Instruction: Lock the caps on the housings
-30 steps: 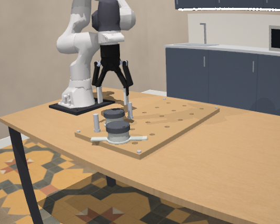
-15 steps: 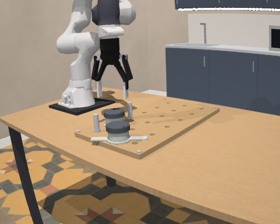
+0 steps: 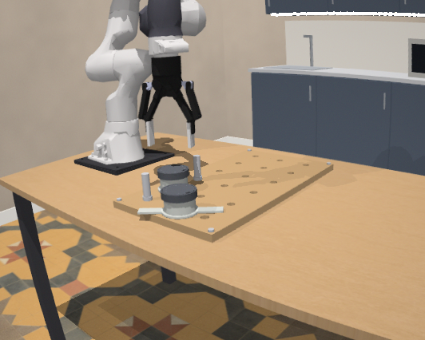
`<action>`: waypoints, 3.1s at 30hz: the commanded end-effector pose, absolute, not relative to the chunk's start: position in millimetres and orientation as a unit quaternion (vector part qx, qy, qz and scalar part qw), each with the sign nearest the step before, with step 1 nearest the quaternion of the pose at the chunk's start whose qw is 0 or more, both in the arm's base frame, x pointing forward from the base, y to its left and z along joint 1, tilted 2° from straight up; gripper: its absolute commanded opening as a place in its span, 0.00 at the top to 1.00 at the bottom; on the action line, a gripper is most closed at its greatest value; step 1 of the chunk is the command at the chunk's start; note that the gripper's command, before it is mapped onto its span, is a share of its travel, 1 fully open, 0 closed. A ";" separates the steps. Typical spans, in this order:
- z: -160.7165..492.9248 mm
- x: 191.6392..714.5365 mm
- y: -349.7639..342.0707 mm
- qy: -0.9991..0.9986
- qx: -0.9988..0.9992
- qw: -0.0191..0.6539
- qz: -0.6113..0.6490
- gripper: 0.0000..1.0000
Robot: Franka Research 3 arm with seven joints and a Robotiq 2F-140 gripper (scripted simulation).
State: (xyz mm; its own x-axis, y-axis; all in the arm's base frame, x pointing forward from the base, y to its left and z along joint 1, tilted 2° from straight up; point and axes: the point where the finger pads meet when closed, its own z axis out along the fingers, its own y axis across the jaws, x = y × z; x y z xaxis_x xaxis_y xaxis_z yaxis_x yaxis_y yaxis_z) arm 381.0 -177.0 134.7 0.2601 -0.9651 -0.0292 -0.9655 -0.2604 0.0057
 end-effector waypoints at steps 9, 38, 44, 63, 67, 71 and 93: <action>135.5 383.1 -176.6 0.397 -0.918 0.004 0.013 0.22; 134.6 383.4 -176.8 0.039 -0.999 0.014 0.008 0.22; 134.6 383.4 -176.8 0.039 -0.999 0.014 0.008 0.22; 132.6 383.3 -176.8 0.039 -0.999 0.014 0.008 0.22; 130.4 383.2 -176.7 0.039 -0.999 0.014 0.008 0.22; 129.0 383.2 -176.7 0.039 -0.999 0.014 0.008 0.22; 105.3 382.5 -176.1 0.039 -0.999 0.014 0.008 0.22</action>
